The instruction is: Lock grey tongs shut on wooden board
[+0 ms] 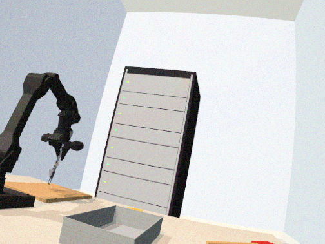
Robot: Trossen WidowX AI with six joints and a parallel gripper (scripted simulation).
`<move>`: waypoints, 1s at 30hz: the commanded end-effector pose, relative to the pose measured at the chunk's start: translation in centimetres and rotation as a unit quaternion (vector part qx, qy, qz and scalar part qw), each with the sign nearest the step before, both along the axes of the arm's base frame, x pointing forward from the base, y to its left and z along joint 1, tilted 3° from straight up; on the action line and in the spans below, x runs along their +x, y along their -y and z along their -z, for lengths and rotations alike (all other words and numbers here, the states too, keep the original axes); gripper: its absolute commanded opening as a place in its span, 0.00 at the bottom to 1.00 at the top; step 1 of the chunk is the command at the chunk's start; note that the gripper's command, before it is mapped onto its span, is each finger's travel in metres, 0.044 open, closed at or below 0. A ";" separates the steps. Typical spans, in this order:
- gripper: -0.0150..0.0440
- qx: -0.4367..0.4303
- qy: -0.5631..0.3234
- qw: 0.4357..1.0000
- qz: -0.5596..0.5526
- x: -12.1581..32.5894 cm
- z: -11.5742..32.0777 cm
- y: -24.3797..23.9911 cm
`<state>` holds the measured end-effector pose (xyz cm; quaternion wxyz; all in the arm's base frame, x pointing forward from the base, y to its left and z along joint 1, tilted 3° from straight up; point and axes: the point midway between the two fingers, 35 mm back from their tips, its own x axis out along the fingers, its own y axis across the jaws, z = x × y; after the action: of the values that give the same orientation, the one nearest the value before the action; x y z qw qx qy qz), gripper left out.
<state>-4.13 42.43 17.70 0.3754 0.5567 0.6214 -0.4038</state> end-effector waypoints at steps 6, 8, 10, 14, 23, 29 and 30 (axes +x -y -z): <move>0.00 -0.055 0.012 0.998 -0.013 0.0 -0.6 0.6; 0.00 -0.069 0.015 0.997 -0.015 0.0 -0.7 0.9; 0.00 -0.084 0.017 0.996 -0.018 0.0 -0.7 1.1; 0.00 -0.113 0.021 0.993 -0.024 -0.1 -0.9 1.7; 0.00 -0.131 0.023 0.991 -0.027 -0.1 -1.0 2.1; 0.00 -0.131 0.023 0.991 -0.027 -0.1 -0.8 2.0; 0.00 -0.131 0.023 0.991 -0.027 -0.1 -0.7 1.9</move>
<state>-4.26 40.32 18.45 0.4693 0.4940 0.5669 -0.4630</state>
